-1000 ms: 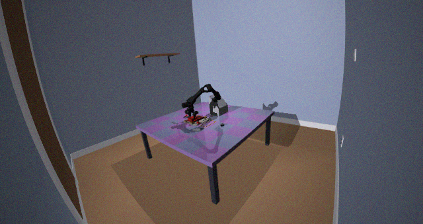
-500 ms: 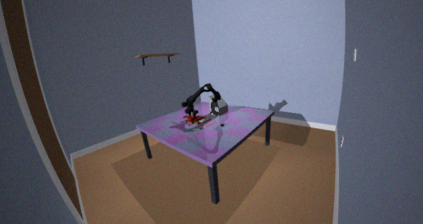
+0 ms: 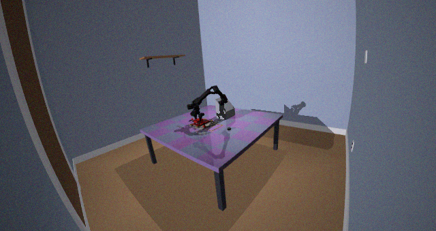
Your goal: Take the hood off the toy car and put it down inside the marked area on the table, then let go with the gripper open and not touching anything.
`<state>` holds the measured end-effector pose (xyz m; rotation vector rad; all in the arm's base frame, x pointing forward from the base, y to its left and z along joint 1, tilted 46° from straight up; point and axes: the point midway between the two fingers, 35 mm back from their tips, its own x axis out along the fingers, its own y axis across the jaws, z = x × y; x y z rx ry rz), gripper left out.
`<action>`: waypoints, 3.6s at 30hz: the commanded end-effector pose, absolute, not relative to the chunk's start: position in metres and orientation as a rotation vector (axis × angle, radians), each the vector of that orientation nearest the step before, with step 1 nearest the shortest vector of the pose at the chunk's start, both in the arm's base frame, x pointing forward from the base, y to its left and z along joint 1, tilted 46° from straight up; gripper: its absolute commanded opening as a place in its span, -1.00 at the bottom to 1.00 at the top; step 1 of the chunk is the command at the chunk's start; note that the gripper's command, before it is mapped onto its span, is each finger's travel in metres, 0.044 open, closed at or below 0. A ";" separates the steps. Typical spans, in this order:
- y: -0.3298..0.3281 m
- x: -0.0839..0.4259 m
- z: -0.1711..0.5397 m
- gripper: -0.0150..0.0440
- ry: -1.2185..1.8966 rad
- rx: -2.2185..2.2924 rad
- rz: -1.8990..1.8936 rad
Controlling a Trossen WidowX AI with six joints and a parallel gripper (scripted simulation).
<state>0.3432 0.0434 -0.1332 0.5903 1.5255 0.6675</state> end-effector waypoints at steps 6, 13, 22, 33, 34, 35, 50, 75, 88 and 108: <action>0.037 0.346 -0.126 -0.49 1.518 0.580 0.667; 0.017 0.348 -0.107 -0.49 1.518 0.579 0.665; 0.013 0.346 -0.102 -0.49 1.526 0.592 0.661; 0.039 0.347 -0.069 -0.49 1.534 0.577 0.647; 0.042 0.347 -0.066 -0.49 1.533 0.577 0.646; 0.044 0.347 -0.063 -0.49 1.533 0.576 0.646; 0.080 0.338 -0.024 -0.49 1.552 0.588 0.613; 0.142 0.304 0.045 -0.49 1.527 0.586 0.654; 0.155 0.293 0.058 -0.49 1.520 0.588 0.672; 0.165 0.294 0.048 -0.49 1.521 0.586 0.671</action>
